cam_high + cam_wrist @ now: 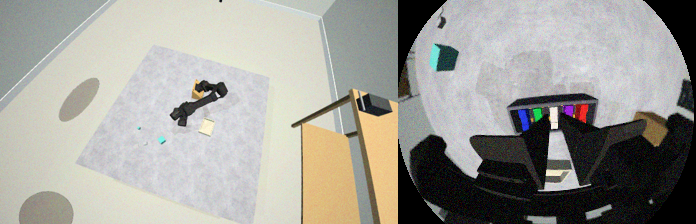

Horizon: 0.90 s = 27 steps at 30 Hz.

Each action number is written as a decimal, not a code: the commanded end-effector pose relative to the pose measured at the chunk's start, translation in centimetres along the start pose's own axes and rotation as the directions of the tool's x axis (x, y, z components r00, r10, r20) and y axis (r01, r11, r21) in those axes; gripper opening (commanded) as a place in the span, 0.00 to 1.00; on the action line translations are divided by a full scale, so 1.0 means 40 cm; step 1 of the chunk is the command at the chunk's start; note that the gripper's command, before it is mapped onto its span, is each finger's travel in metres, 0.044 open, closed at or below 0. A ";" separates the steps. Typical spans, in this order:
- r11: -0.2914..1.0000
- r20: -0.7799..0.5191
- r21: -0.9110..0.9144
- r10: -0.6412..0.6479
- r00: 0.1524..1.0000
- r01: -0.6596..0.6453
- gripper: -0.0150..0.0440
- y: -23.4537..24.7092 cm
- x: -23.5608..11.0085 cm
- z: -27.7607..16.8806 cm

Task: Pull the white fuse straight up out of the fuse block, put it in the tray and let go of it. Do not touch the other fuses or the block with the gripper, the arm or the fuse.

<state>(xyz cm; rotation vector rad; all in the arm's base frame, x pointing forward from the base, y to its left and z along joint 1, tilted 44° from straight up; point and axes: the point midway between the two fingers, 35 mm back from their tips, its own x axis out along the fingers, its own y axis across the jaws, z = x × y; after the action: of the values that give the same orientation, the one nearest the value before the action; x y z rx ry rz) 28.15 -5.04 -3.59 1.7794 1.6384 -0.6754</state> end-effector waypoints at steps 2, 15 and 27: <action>1.000 0.000 0.000 0.000 1.000 0.000 0.34 0.000 0.000 0.000; 1.000 0.000 0.000 0.000 1.000 0.000 0.25 0.000 -0.002 0.000; 1.000 0.000 0.000 0.001 1.000 -0.001 0.25 0.001 -0.017 0.001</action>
<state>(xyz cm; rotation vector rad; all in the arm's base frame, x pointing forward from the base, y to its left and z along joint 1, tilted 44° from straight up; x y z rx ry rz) 28.13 -5.27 -3.27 1.7822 1.6401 -0.6758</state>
